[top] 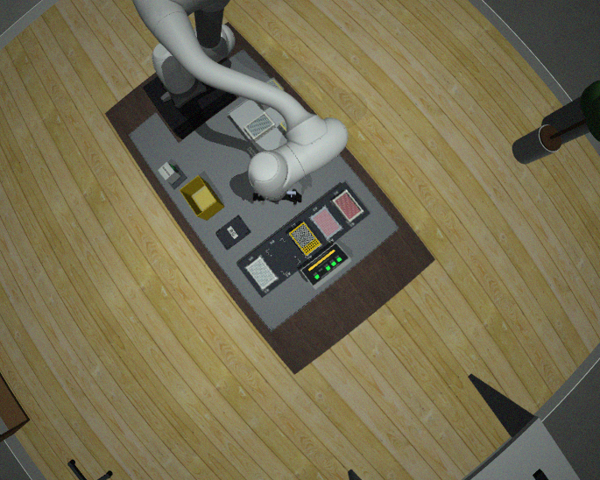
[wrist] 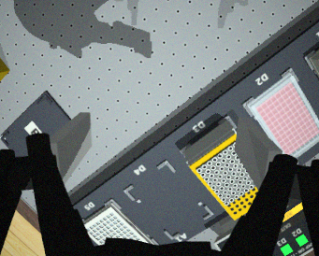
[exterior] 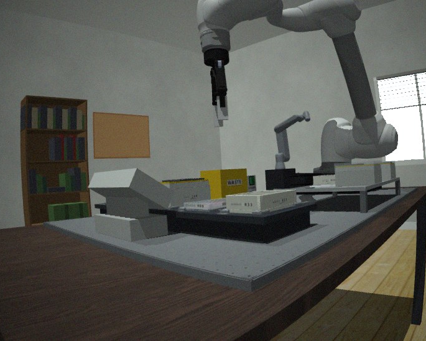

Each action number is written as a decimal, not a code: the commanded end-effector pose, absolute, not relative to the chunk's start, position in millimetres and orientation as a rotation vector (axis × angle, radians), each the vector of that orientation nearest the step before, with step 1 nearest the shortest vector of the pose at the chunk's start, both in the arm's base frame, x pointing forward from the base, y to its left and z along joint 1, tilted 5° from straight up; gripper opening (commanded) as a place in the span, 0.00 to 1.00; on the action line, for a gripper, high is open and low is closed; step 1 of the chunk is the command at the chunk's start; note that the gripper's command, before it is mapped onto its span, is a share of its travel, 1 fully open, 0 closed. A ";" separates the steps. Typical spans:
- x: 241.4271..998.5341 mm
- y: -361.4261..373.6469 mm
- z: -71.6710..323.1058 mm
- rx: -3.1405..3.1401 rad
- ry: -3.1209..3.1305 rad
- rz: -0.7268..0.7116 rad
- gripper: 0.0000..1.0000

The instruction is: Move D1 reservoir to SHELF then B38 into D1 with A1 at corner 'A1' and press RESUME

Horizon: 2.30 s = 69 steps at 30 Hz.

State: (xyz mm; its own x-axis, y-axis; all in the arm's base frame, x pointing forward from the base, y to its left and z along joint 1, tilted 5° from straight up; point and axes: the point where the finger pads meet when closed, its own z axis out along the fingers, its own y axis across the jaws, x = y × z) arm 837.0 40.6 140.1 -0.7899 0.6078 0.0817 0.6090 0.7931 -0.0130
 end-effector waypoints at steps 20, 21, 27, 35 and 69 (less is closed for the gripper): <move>836.9 40.6 140.3 -0.364 -3.043 -0.047 0.77; 836.9 40.6 140.3 -0.334 -3.046 -0.048 0.77; 836.9 40.6 140.3 -0.181 -3.061 -0.054 0.77; 834.9 75.5 141.8 0.034 -3.069 -0.062 0.77; 826.0 225.1 148.4 0.076 -3.068 -0.064 0.77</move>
